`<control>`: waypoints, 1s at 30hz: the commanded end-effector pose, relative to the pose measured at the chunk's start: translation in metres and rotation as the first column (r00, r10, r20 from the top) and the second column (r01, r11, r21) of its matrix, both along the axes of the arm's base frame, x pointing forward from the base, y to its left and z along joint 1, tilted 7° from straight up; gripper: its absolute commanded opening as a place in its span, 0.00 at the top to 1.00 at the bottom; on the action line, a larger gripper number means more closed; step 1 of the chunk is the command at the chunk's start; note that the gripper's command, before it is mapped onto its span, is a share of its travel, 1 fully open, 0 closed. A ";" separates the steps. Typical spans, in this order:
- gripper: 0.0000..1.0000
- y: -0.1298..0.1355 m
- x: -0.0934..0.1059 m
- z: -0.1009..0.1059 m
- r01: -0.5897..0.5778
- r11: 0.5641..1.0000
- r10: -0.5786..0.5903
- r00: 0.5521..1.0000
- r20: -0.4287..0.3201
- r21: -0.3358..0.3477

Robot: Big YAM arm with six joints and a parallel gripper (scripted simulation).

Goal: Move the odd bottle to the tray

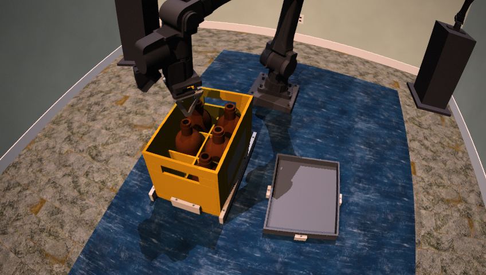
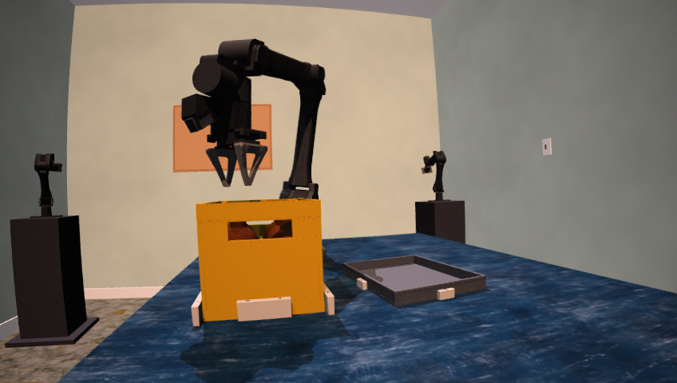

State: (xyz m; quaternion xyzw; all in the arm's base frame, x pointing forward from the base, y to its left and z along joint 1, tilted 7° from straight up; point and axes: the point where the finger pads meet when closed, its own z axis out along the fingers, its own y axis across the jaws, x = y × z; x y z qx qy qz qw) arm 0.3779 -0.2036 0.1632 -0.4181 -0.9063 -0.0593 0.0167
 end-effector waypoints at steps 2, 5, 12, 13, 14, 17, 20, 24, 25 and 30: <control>0.39 0.002 0.006 -0.011 0.002 1.000 -0.002 1.000 -0.001 0.005; 0.39 0.002 0.006 -0.015 0.003 1.000 -0.003 1.000 -0.001 0.005; 0.39 -0.008 0.021 -0.002 0.005 1.000 -0.004 0.999 0.044 -0.022; 0.39 -0.003 0.015 -0.010 0.005 1.000 -0.004 1.000 0.026 -0.011; 0.39 0.000 0.009 -0.018 0.004 1.000 -0.004 1.000 0.009 -0.002; 0.39 0.004 0.006 -0.024 0.002 1.000 -0.002 1.000 -0.001 0.005; 0.39 0.001 0.011 -0.020 0.001 1.000 -0.001 1.000 0.012 -0.003; 0.39 0.002 0.008 -0.021 0.002 1.000 -0.002 1.000 0.008 -0.001; 0.39 0.002 0.009 -0.021 0.002 1.000 -0.002 1.000 0.009 -0.002; 0.39 0.002 0.008 -0.022 0.002 1.000 -0.002 1.000 0.007 0.000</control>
